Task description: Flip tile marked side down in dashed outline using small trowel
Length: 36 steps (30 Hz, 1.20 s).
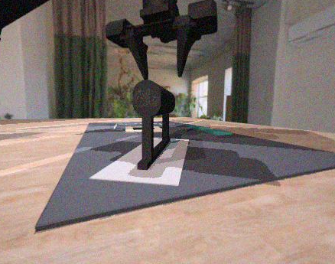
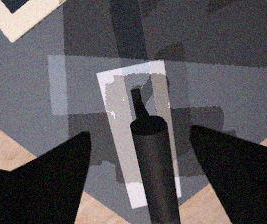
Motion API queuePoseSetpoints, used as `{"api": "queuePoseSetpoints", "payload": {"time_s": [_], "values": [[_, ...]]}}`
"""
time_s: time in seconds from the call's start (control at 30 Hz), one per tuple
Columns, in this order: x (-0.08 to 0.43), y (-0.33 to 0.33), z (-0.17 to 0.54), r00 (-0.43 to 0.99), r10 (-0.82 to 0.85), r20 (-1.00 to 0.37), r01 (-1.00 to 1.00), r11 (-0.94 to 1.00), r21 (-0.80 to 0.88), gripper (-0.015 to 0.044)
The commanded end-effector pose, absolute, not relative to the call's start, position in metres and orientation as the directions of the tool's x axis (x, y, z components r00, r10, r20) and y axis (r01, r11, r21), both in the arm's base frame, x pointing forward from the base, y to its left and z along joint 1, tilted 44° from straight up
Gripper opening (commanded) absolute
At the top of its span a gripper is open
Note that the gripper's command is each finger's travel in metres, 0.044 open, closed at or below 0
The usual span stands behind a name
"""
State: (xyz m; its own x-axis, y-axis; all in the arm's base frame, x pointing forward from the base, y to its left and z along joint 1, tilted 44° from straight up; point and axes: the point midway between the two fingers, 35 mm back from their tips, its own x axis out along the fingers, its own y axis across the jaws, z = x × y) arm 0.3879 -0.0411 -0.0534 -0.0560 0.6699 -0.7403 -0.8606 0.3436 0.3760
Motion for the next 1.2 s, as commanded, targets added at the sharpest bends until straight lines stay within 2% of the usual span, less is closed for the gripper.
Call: {"api": "queuePoseSetpoints", "payload": {"time_s": [0.0,0.7,0.9,1.17], "values": [[0.388,-0.044,-0.059,-0.022,0.649,-0.760,-0.789,0.456,0.412,0.0300],[0.391,-0.060,-0.089,0.133,0.542,-0.830,-0.289,0.822,0.490,0.0300],[0.391,-0.066,-0.094,0.157,0.513,-0.844,-0.178,0.855,0.487,0.0300],[0.388,-0.070,-0.102,0.223,0.473,-0.852,0.079,0.863,0.500,0.0300]]}}
